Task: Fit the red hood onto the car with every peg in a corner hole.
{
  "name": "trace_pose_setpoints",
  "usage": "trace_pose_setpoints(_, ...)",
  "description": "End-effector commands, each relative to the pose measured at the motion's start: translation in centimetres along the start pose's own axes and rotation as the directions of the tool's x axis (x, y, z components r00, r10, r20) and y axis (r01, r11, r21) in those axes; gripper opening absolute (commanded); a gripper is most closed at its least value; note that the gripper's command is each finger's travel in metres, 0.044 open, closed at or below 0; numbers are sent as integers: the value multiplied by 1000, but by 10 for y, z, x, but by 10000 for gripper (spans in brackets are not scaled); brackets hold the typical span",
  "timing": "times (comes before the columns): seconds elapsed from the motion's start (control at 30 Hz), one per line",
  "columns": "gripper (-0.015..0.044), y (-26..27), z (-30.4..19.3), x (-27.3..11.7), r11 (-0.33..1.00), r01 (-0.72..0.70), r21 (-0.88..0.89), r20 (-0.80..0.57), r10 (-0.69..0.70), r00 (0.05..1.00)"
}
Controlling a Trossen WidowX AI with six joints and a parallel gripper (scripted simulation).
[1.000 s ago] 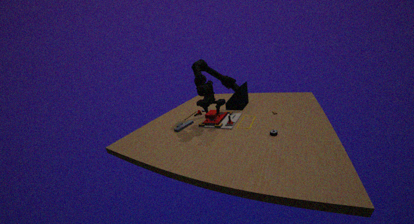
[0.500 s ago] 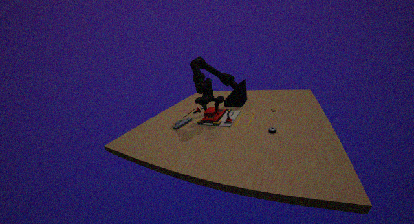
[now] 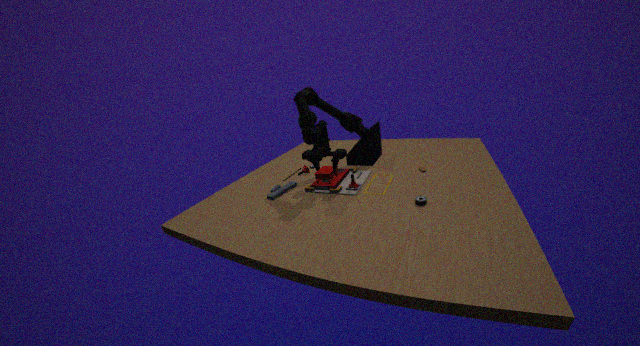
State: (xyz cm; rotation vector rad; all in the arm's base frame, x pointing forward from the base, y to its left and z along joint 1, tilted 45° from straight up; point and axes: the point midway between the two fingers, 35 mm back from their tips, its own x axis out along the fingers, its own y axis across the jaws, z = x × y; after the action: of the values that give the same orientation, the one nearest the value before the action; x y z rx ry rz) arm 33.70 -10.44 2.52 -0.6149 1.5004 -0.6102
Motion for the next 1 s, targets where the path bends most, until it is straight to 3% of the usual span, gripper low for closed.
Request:
trace_pose_setpoints(0.0, 0, 0, 0, 1, 1000, 3, -4, 1, -3, 1000)
trace_pose_setpoints(0.97, 0, 0, 0, 13, 1000, 3, -4, 1, -3, 1000)
